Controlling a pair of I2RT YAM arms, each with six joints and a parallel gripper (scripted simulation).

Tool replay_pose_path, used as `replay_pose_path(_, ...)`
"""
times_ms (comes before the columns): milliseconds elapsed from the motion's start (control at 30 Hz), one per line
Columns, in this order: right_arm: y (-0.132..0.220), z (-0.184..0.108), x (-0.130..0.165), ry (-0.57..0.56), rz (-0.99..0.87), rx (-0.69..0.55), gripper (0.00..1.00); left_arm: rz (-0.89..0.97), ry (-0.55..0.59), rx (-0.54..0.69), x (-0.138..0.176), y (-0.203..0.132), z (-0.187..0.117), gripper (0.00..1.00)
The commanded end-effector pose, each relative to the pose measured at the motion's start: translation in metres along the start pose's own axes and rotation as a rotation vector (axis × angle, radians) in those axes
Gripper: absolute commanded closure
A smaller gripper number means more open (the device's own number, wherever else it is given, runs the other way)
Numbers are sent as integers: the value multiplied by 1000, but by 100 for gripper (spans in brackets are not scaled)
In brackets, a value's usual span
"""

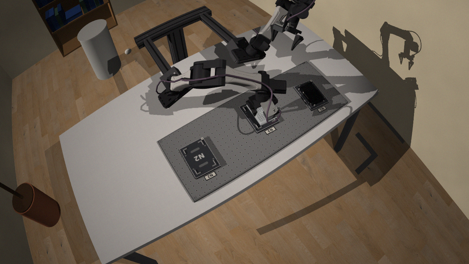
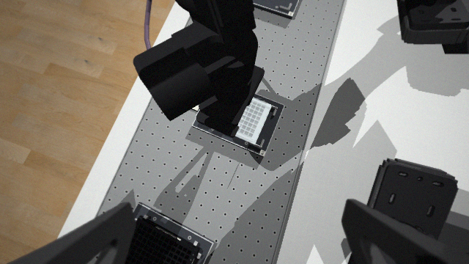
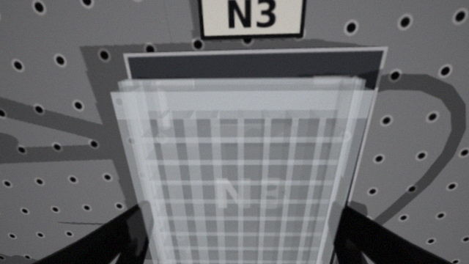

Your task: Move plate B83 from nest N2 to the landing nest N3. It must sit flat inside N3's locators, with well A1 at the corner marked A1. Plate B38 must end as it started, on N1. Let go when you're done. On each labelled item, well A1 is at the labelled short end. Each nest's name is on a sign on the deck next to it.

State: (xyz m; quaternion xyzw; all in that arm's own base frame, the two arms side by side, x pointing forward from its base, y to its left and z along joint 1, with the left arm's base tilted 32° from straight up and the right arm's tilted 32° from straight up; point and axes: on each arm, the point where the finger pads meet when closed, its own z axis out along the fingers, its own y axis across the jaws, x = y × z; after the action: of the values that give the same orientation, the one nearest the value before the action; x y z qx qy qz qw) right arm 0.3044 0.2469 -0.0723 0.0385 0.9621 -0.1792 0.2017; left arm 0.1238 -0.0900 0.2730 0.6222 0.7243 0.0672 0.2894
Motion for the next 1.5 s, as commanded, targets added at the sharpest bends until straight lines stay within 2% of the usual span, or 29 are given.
replay_pose_path(0,2,-4,9,-3,-17,-7,20,0,-5,4,-2,1,-2,0)
replay_pose_path(433,2,-4,9,-2,-17,-7,20,0,-5,4,-2,1,-2,0)
replay_pose_path(467,1,-4,2,-5,-4,-8,20,0,-5,4,-2,1,-2,0)
replay_pose_path(600,5,-12,3,-34,-8,-32,20,0,-5,4,-2,1,-2,0)
replay_pose_path(767,-5,17,6,-8,-14,13,20,0,-5,4,-2,1,-2,0)
replay_pose_path(1267,-10,41,8,18,-20,50,20,0,-5,4,-2,1,-2,0)
replay_pose_path(1467,6,11,6,3,-32,25,20,0,-5,4,-2,1,-2,0)
